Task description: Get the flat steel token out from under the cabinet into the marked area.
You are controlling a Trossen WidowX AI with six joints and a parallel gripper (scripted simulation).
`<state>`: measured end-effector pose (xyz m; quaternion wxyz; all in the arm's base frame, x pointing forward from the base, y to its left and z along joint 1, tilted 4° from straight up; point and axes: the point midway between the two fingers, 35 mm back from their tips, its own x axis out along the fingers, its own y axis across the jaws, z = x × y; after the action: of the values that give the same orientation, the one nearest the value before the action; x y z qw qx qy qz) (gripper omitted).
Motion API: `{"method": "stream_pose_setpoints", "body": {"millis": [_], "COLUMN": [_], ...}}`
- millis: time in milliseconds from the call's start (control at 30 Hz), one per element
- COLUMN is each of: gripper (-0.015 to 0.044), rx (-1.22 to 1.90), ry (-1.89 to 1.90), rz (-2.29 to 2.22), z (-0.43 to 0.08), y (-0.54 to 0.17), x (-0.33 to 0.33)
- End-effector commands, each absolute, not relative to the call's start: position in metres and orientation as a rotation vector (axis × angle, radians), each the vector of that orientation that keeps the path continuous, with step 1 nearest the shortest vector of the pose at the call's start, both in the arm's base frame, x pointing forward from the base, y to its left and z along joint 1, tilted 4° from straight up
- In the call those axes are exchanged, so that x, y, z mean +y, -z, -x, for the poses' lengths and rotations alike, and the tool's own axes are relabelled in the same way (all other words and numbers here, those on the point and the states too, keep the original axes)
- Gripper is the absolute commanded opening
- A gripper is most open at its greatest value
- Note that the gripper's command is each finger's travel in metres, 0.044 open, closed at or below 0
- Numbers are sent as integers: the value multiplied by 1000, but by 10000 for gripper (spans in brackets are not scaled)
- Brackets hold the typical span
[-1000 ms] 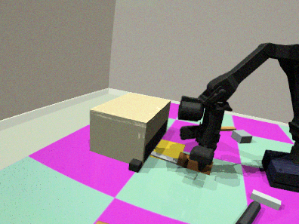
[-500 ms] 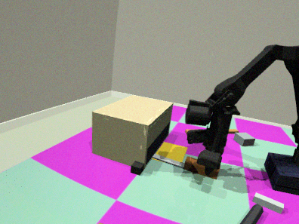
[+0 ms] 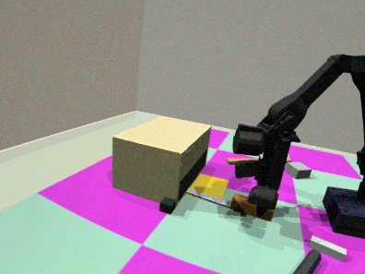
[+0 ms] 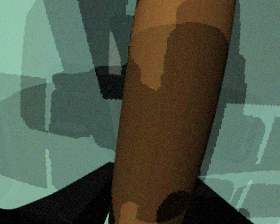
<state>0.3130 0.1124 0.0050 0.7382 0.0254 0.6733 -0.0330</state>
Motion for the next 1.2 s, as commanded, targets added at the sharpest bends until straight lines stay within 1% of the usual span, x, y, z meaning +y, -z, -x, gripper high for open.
{"method": "stream_pose_setpoints", "body": {"millis": [0,1167], "gripper": [0,0], "rx": [1479,1482], "ry": [77,76], "rz": [-58,-58], "z": [-306,-263], "y": [-4,1], "x": [113,118]}}
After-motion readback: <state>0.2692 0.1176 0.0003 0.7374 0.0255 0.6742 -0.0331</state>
